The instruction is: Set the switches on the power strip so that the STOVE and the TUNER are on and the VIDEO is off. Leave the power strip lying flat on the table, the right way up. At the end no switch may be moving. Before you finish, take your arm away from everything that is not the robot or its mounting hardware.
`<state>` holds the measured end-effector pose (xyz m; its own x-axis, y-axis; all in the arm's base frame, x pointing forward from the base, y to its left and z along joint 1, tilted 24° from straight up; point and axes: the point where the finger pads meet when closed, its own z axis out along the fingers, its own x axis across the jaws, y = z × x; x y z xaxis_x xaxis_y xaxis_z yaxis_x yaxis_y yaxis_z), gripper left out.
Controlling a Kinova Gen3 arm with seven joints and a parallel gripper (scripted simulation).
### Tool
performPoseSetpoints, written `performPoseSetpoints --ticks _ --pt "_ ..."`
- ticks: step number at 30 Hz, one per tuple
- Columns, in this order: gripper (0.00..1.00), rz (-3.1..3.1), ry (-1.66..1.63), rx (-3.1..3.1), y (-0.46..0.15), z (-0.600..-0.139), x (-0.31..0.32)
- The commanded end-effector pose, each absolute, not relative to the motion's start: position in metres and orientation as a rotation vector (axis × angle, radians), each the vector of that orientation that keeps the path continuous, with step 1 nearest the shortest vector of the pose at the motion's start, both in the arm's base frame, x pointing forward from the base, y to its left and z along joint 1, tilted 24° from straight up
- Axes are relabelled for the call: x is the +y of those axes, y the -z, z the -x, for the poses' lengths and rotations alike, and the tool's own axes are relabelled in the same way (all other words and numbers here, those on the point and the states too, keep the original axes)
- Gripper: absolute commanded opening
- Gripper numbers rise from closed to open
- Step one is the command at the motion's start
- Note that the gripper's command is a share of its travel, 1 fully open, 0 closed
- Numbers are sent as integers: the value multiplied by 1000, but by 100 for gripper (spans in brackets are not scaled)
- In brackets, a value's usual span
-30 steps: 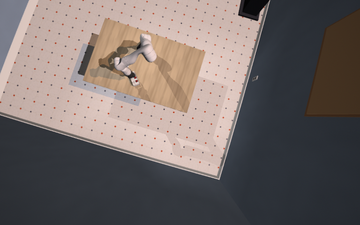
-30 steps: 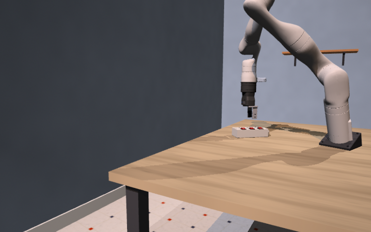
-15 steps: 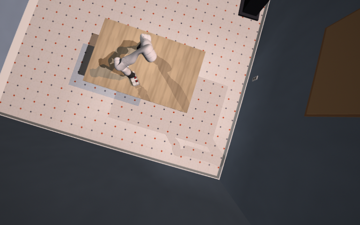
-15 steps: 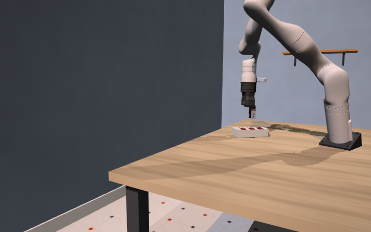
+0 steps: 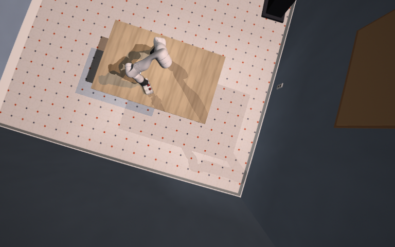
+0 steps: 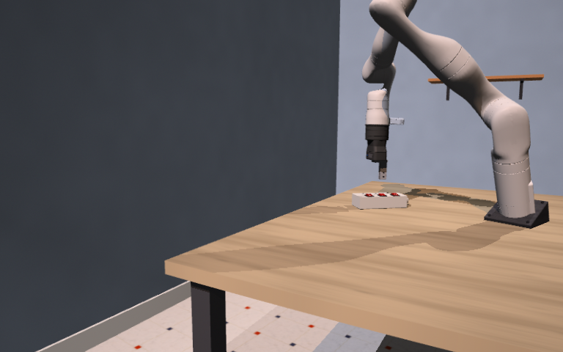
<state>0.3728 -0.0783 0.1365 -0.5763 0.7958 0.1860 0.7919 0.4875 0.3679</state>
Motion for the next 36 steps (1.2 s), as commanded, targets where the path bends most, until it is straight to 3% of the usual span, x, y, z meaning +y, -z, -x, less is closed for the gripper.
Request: performPoseSetpoints --ticks 1,36 --pt "0 -1441 -661 2699 -137 -373 -79" --pt "0 -1442 -661 2700 -126 -376 -74"
